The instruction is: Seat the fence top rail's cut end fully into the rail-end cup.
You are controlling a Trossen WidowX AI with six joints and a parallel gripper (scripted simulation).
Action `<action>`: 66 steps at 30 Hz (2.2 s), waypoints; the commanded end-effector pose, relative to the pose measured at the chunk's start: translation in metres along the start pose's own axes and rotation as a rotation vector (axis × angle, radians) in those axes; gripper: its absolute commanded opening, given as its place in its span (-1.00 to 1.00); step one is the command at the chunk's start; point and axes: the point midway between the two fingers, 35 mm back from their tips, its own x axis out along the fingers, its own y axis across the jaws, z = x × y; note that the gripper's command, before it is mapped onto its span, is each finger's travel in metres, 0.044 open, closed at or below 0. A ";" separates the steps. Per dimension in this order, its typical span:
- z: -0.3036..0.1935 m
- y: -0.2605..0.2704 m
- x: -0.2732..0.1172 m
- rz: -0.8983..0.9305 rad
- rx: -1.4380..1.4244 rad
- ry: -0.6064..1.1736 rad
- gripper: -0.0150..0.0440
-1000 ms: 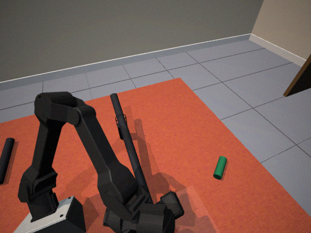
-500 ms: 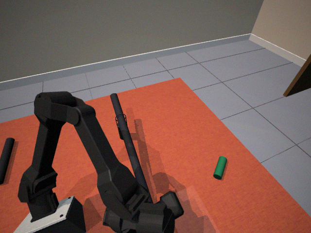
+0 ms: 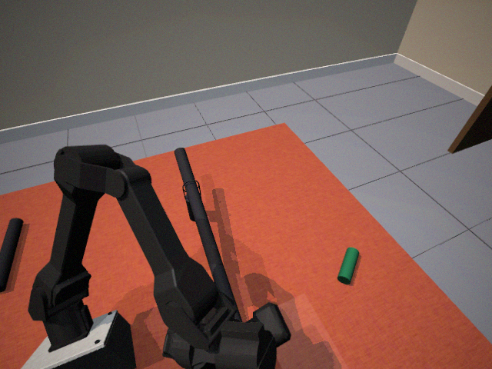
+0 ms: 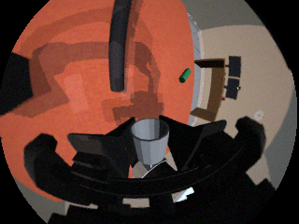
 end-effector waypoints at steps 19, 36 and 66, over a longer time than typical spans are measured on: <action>0.039 -0.020 -0.034 0.001 0.012 0.006 1.00; 0.134 -0.051 -0.106 0.013 1.292 -0.012 1.00; 0.164 -0.036 -0.062 0.274 0.742 0.076 1.00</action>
